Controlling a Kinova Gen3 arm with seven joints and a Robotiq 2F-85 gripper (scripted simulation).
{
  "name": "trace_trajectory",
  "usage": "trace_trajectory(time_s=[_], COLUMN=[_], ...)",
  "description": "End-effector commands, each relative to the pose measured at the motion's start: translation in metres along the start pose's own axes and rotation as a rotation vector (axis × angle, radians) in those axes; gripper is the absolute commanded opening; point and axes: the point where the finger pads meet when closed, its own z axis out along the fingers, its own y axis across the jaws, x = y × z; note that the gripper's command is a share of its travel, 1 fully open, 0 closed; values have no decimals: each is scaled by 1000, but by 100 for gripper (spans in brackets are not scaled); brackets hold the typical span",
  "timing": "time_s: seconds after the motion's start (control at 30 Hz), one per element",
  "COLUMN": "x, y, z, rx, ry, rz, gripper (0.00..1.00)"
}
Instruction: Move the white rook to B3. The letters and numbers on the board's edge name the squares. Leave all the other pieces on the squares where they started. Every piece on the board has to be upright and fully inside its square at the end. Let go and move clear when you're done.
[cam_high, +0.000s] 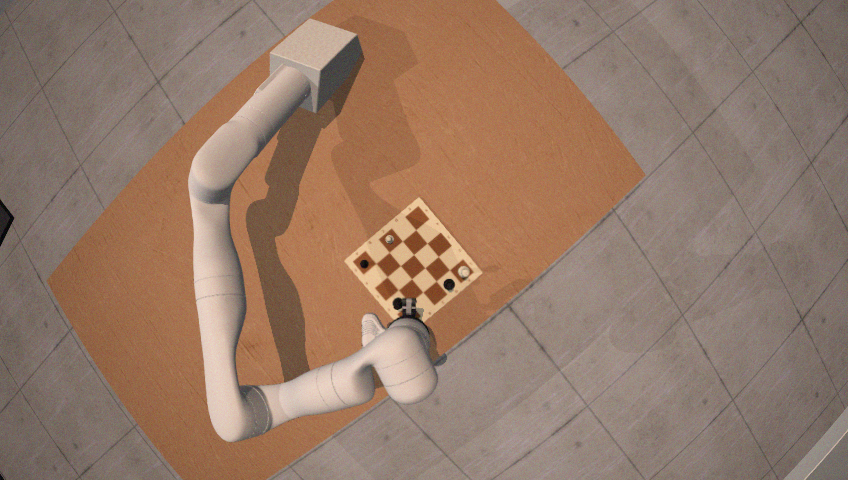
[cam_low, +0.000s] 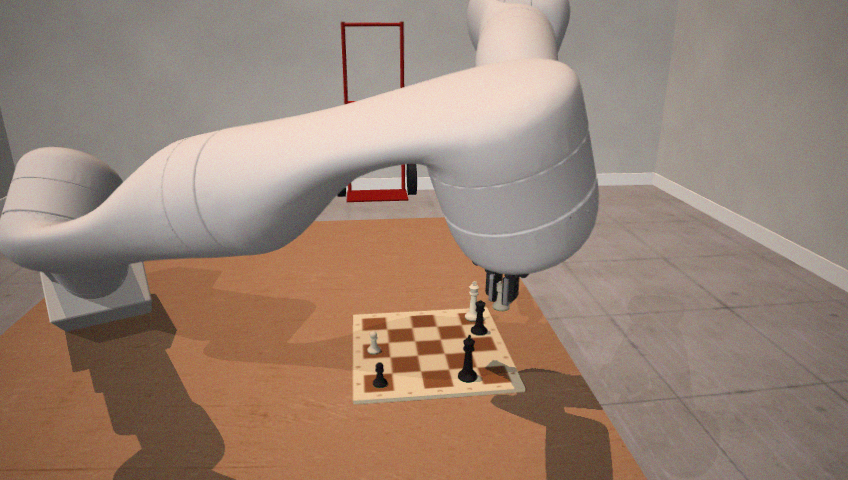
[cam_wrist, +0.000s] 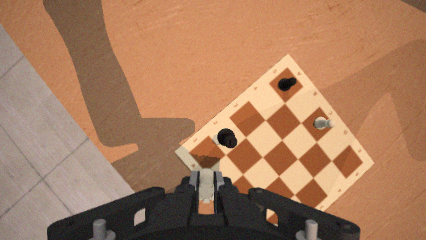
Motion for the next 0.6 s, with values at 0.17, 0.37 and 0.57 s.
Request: trace_trajectory(time_s=[0.17, 0.37, 0.57], x=[1, 16, 25], y=[12, 61, 81], z=[-2, -2, -2], rx=[0, -2, 0], ry=[-4, -5, -3], rz=[7, 38, 53], gripper=[0, 0, 0])
